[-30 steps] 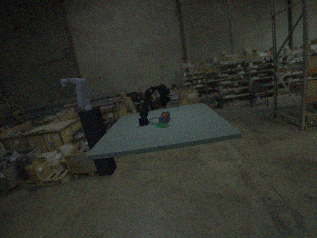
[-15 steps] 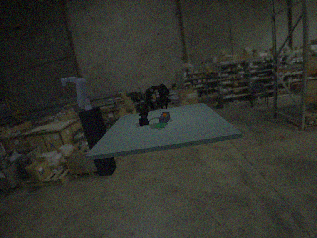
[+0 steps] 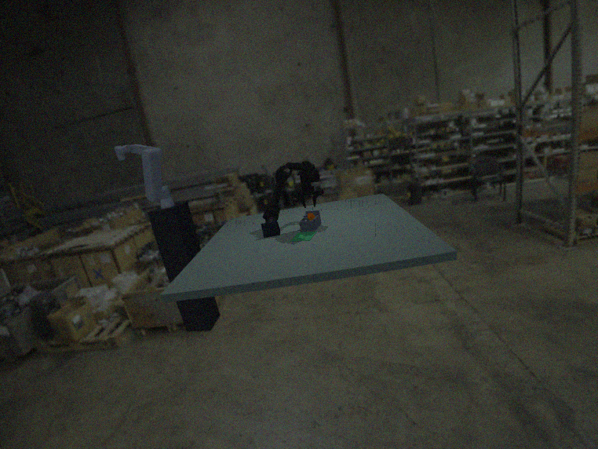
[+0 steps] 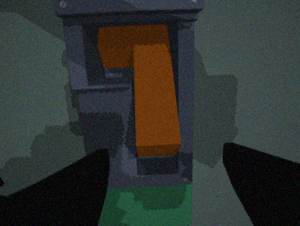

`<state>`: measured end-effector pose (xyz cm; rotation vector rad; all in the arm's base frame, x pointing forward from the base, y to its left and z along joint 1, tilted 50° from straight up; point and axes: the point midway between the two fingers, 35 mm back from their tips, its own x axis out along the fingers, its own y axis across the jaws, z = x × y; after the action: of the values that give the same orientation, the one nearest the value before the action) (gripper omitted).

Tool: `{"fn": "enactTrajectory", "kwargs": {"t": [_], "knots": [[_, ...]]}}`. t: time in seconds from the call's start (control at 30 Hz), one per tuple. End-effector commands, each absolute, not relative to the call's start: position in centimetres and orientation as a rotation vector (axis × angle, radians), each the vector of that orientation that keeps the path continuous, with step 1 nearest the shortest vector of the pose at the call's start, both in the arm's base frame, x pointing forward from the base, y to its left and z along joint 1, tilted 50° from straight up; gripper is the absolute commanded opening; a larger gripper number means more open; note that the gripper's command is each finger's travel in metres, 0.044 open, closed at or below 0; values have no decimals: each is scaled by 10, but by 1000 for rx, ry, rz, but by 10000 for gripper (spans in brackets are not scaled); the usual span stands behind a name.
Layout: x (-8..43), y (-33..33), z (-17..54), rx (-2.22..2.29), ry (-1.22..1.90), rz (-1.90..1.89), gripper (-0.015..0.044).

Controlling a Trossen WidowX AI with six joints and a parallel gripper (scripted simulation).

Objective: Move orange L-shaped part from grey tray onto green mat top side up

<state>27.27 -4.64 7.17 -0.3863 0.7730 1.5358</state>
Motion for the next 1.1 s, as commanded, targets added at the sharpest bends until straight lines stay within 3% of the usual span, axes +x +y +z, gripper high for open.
{"fn": "enactTrajectory", "kwargs": {"t": [0.0,1.07], "knots": [[270,-33,62,-387,766,1539,280],[264,2,31,-386,765,1540,280]]}}
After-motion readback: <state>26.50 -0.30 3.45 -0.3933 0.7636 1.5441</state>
